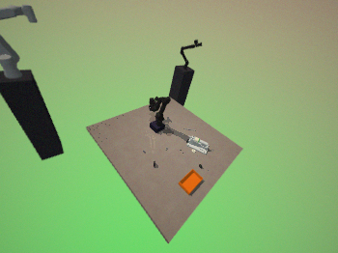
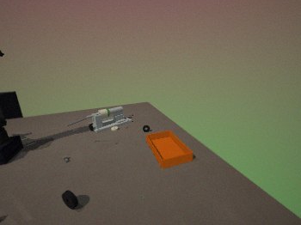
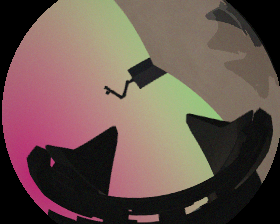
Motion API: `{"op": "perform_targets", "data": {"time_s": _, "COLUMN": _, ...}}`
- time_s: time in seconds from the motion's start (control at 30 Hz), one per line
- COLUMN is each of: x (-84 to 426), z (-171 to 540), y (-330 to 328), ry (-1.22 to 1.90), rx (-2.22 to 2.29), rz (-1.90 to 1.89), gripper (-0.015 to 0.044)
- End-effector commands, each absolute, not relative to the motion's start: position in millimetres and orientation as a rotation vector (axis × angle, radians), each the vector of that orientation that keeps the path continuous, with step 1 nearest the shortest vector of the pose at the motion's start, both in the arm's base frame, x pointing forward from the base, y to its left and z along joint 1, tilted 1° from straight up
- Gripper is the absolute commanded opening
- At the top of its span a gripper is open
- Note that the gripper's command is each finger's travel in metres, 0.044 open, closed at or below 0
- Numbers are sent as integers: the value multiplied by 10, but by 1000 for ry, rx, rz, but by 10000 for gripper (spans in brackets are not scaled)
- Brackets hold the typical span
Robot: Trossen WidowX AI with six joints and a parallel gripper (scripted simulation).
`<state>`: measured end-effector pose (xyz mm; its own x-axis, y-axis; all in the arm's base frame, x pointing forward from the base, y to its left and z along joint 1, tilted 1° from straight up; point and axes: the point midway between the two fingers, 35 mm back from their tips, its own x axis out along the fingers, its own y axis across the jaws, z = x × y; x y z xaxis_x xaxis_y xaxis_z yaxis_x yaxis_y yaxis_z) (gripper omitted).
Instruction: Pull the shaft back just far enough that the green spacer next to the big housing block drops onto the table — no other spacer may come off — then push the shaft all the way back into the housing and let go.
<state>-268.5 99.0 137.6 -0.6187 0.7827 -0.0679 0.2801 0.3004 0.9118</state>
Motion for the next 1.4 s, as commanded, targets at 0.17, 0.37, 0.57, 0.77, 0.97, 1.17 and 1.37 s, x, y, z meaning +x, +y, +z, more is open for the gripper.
{"op": "perform_targets", "data": {"time_s": 0.17, "x": -3005, "z": 1393, "y": 400, "ry": 2146, "rx": 674, "rz": 1454, "gripper": 440}}
{"op": "perform_targets", "data": {"time_s": 0.37, "x": -3227, "z": 1355, "y": -503, "ry": 2298, "rx": 314, "rz": 1549, "gripper": 440}}
{"op": "perform_targets", "data": {"time_s": 0.57, "x": -3150, "z": 1313, "y": -1491, "ry": 2392, "rx": -88, "rz": 1633, "gripper": 440}}
{"op": "perform_targets", "data": {"time_s": 0.77, "x": -2822, "z": 1271, "y": -2332, "ry": 2416, "rx": -461, "rz": 1690, "gripper": 440}}
{"op": "perform_targets", "data": {"time_s": 0.97, "x": -2342, "z": 1231, "y": -2993, "ry": 2388, "rx": -795, "rz": 1729, "gripper": 440}}
{"op": "perform_targets", "data": {"time_s": 1.17, "x": -1516, "z": 1151, "y": -3644, "ry": 2277, "rx": -1211, "rz": 1762, "gripper": 440}}
{"op": "perform_targets", "data": {"time_s": 1.37, "x": -561, "z": 1078, "y": -4023, "ry": 2101, "rx": -1582, "rz": 1786, "gripper": 440}}
